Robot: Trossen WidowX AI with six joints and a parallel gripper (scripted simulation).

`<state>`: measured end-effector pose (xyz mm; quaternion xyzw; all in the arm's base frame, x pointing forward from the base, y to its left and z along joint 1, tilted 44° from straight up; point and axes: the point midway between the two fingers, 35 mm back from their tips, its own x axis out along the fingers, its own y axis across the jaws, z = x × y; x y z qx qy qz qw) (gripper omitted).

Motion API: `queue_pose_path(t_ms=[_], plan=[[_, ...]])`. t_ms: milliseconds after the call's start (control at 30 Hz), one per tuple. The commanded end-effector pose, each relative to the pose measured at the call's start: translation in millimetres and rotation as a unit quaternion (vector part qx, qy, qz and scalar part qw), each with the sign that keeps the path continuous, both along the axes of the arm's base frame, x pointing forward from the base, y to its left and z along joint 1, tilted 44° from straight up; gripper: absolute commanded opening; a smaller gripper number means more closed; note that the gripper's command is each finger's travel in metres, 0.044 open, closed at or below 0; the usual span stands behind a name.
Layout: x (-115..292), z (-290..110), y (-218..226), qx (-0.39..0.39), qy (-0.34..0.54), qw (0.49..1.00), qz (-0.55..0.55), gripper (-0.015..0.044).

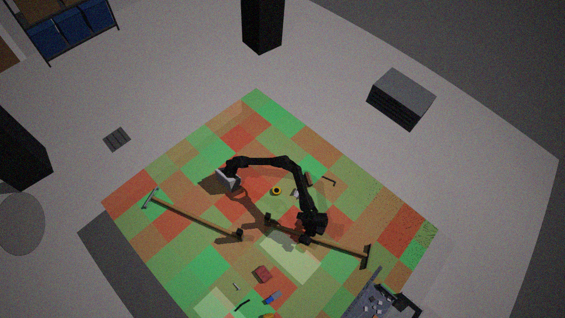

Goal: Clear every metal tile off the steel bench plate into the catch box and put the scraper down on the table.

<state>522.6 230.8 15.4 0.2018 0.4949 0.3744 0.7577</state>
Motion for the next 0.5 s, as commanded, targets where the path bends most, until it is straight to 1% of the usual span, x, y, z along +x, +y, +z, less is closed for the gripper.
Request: queue_pose_path(t_ms=[0,467], plan=[[2.5,-2.9,-1.8,0.000,-0.001,1.000,0.003,0.0000],[10.1,-11.7,-9.4,0.000,-0.001,1.000,0.003,0.0000]])
